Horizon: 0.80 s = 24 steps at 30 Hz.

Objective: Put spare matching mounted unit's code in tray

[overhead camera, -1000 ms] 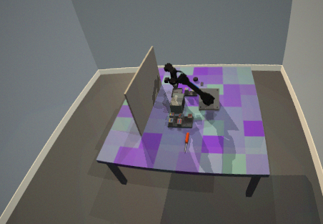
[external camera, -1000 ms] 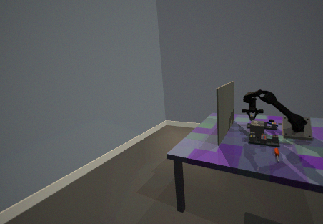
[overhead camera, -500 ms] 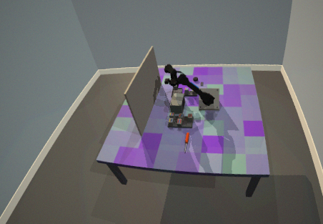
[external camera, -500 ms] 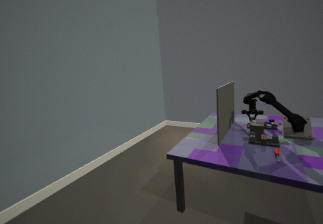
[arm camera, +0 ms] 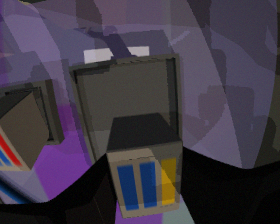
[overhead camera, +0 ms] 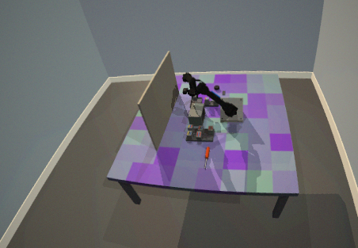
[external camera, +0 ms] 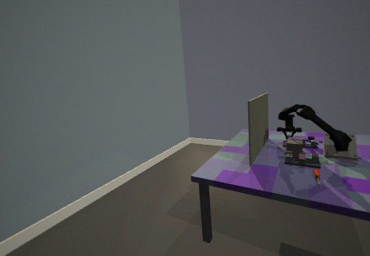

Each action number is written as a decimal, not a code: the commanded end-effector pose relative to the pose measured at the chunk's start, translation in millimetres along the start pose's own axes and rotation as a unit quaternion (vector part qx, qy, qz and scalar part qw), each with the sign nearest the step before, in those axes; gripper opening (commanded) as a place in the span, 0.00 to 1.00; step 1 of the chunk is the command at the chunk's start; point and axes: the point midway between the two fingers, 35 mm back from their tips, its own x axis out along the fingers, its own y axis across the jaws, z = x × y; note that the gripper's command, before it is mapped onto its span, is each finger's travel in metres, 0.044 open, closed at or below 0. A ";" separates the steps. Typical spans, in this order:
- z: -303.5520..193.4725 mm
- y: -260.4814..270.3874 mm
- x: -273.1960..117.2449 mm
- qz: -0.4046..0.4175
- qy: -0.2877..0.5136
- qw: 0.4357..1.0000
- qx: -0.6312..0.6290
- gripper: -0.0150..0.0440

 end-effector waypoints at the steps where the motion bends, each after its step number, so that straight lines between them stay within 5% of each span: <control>1: 0.3 0.3 3.9 -0.002 -0.002 1.000 0.003 0.25; 24: 1.9 2.1 22.4 -0.002 -0.003 1.000 0.003 0.25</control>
